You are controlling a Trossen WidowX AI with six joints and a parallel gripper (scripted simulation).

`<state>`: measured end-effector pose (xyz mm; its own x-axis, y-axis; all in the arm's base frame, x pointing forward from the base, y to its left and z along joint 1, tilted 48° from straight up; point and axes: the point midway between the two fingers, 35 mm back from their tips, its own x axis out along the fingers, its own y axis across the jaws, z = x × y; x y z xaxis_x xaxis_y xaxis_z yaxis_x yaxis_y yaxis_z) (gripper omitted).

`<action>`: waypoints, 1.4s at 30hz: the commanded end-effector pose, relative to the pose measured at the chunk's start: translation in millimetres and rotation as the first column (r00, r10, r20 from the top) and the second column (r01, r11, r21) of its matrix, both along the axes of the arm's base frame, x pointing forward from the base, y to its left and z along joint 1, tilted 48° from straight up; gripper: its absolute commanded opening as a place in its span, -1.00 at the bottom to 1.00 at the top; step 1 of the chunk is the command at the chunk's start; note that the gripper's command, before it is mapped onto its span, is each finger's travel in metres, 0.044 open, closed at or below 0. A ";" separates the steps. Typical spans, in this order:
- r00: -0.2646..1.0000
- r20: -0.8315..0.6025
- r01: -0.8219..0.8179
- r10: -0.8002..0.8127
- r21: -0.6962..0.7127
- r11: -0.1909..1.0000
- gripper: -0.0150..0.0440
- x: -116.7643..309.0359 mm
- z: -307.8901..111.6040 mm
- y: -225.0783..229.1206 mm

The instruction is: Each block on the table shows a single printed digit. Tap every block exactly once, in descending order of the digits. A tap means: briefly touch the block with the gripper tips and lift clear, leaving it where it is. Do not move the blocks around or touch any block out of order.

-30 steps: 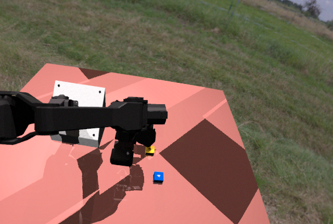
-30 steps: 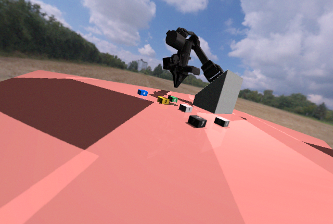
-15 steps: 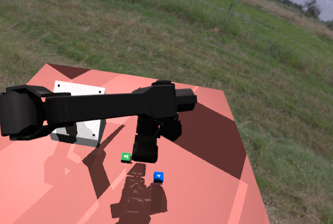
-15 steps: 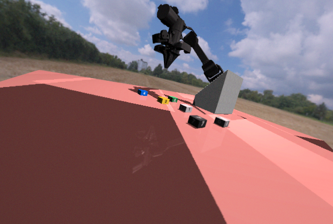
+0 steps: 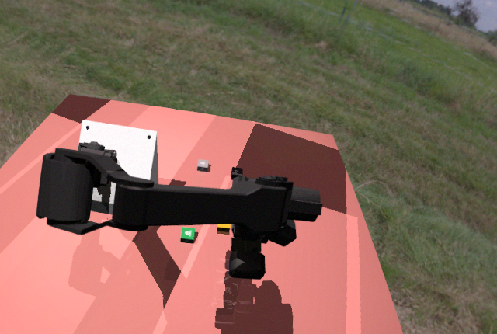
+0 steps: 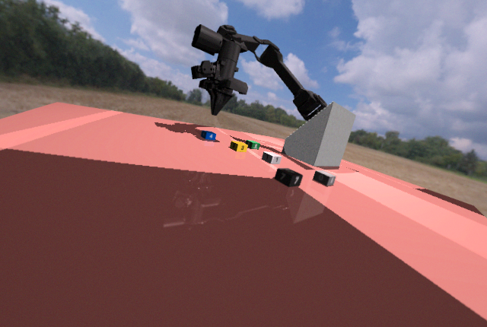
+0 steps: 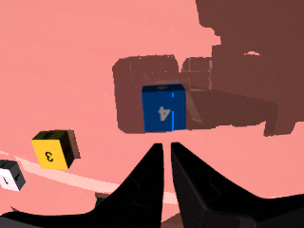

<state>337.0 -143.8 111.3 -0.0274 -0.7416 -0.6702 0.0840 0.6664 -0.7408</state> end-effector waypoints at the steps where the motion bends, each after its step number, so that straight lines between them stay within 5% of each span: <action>1: 1.000 -0.026 0.008 -0.008 -0.005 1.000 -0.42 -7.0 -17.8 -17.8; 31: 1.000 -0.026 0.008 -0.008 -0.006 1.000 -0.42 -8.7 -37.6 -40.3; 42: 1.000 -0.027 0.006 -0.006 0.001 1.000 -0.42 -2.0 7.9 12.8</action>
<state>328.6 -151.6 99.0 -0.0699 -0.7386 -0.6706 0.0593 0.6679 -0.7419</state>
